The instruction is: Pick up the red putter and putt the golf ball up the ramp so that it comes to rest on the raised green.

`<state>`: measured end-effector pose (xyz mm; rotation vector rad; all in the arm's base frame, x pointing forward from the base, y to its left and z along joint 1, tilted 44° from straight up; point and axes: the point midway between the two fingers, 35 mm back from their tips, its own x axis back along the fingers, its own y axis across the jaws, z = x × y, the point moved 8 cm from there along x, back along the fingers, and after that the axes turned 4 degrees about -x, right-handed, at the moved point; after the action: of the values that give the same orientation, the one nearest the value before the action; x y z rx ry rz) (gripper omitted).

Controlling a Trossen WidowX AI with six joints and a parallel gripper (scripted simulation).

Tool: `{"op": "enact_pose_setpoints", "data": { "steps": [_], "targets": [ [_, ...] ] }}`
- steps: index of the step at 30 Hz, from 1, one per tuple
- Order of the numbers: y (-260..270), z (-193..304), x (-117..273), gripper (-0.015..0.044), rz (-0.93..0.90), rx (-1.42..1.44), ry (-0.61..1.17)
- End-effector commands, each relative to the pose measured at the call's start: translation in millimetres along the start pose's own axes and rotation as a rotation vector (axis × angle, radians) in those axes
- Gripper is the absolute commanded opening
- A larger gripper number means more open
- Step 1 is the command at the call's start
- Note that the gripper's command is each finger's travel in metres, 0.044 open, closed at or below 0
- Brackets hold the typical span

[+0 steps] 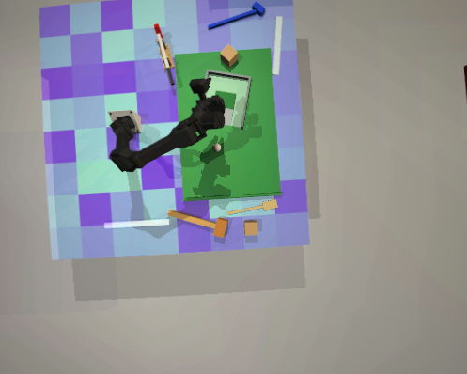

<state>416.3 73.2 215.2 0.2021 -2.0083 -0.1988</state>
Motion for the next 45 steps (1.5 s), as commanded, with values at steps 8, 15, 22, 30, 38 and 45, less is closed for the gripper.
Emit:
{"op": "enact_pose_setpoints", "data": {
  "steps": [8, 15, 22, 30, 38, 45],
  "targets": [
    [59.6, 127.5, -113.3, 0.0440, 0.135, 0.854, 0.561],
    [74.5, 220.2, -150.2, 0.0440, 0.128, 1.496, 0.984],
    [78.1, 228.2, -152.8, 0.0440, 0.126, 1.516, 0.998],
    [69.7, 233.4, -158.6, 0.0440, 0.127, 1.516, 0.998],
    [59.1, 239.0, -164.7, 0.0440, 0.127, 1.516, 0.998],
    [41.0, 247.1, -174.5, 0.0440, 0.128, 1.516, 0.999]
  ]
}}
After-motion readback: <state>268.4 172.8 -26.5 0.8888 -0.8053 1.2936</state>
